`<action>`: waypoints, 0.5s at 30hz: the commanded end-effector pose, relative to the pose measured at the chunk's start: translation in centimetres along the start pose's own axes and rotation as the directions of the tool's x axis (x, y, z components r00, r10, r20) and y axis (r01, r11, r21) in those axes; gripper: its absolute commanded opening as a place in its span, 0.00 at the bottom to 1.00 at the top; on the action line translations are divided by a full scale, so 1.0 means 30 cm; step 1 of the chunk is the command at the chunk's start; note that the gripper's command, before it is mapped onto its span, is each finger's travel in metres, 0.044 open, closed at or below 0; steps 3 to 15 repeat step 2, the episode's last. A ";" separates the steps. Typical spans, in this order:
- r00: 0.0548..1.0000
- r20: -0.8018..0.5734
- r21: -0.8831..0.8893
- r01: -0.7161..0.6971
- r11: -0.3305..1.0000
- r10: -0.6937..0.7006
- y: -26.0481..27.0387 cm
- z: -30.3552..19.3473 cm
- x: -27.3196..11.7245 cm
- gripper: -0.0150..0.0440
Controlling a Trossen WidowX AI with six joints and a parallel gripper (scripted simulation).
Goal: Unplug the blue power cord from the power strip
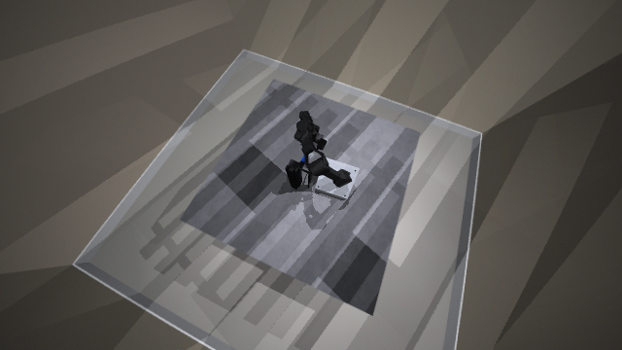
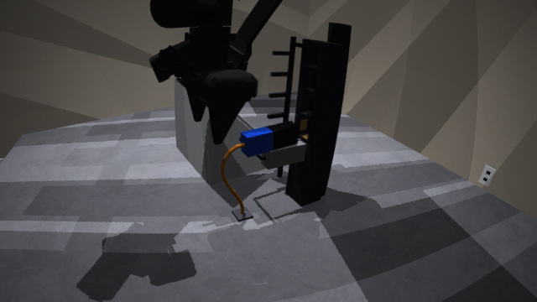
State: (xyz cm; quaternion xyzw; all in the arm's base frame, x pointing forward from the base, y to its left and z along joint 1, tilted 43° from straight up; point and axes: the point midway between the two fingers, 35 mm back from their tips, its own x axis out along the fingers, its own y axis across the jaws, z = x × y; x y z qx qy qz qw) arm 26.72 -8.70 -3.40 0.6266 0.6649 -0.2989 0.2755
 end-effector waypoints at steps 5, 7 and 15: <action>1.000 0.003 -0.004 0.003 1.000 -0.003 -0.001 0.002 -0.002 1.00; 1.000 0.003 -0.004 0.003 1.000 -0.003 -0.001 0.002 -0.002 1.00; 1.000 0.003 -0.004 0.003 1.000 -0.003 -0.001 0.002 -0.002 1.00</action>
